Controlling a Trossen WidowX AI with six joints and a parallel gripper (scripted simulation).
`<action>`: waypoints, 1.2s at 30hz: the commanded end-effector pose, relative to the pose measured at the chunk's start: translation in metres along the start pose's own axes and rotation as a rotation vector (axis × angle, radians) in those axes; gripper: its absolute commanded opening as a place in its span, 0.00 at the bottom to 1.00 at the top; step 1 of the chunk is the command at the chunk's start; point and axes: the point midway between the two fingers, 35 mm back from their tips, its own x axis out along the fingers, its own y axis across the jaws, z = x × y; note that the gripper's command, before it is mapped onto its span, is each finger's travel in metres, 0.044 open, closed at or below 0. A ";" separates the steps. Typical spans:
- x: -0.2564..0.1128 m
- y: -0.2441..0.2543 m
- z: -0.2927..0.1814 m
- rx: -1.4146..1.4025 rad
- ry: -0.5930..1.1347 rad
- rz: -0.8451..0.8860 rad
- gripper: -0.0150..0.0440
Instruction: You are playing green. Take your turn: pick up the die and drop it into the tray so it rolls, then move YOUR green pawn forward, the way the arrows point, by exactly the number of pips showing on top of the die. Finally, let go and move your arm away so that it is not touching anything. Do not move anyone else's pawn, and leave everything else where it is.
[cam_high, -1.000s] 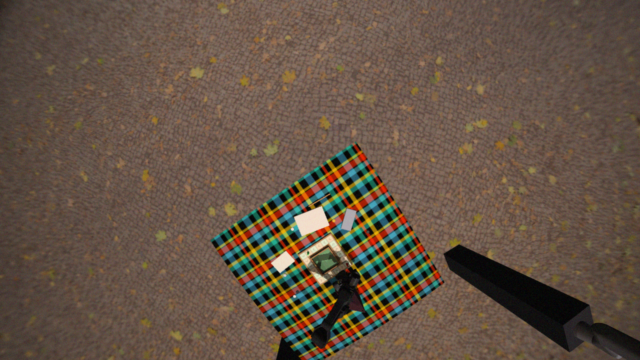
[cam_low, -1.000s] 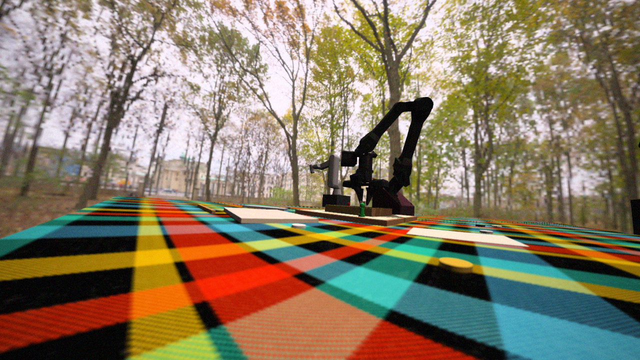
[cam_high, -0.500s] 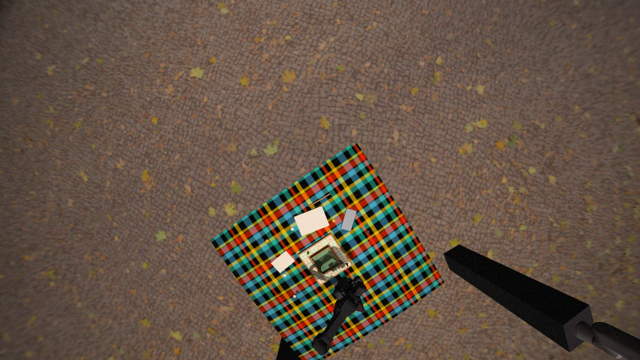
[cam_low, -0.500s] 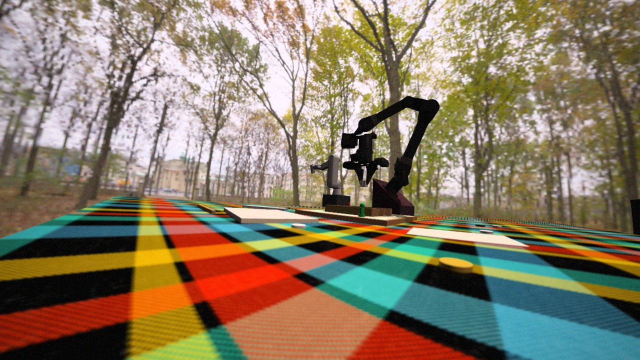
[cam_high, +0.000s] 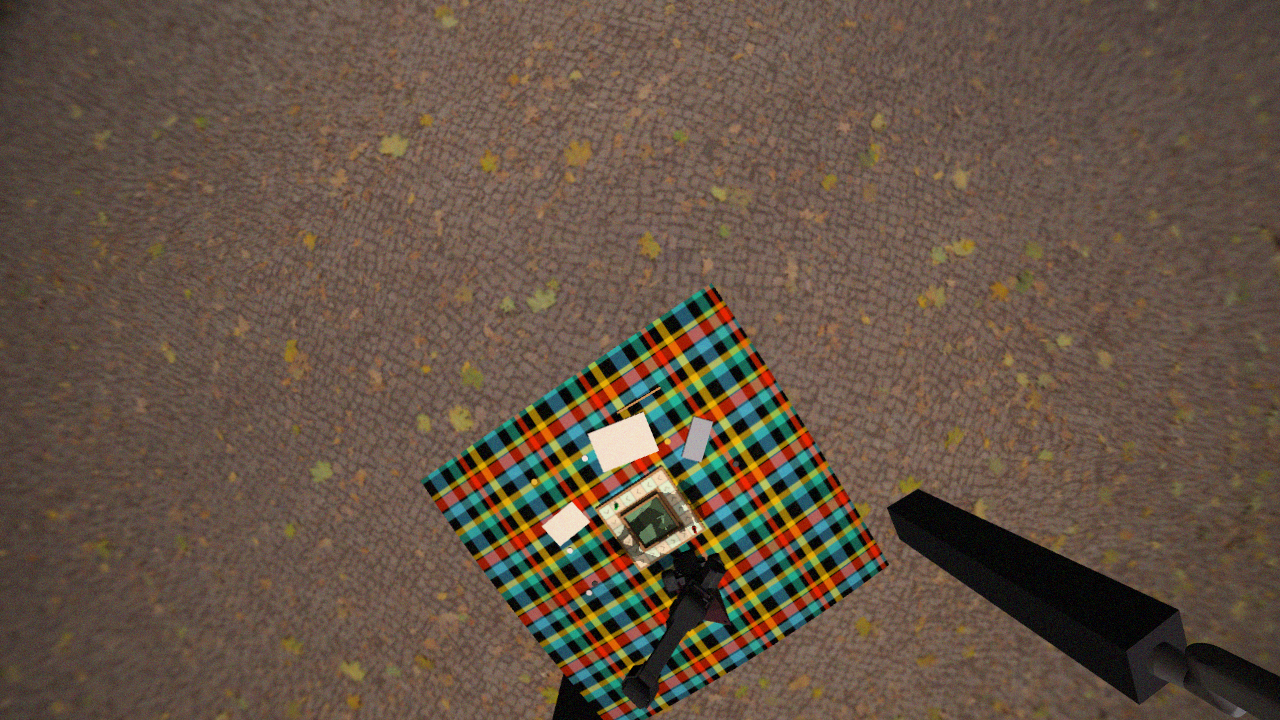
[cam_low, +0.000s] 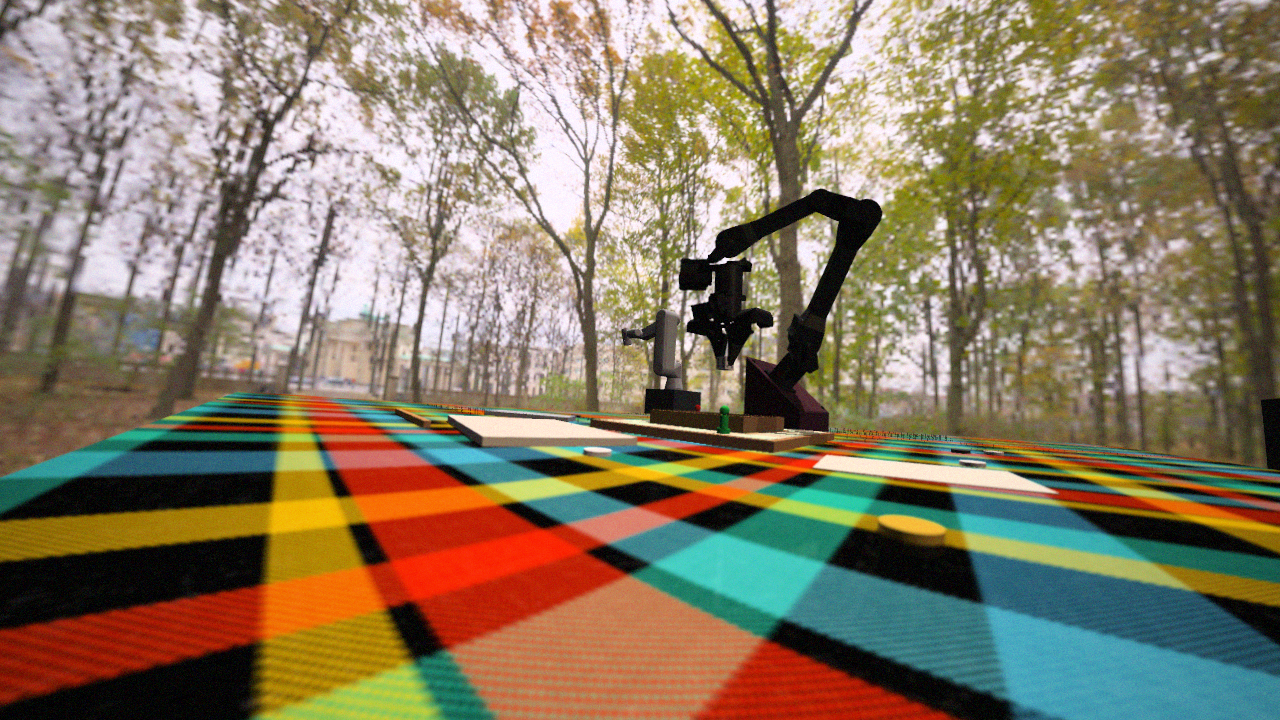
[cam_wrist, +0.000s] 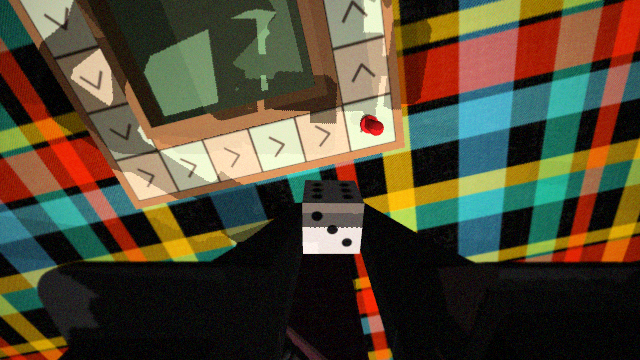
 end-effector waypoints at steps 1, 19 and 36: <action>0.000 0.003 0.011 0.097 -0.008 -0.008 0.25; 0.010 0.026 0.052 0.516 -0.015 -0.027 0.25; 0.022 0.057 0.086 0.918 -0.020 -0.008 0.25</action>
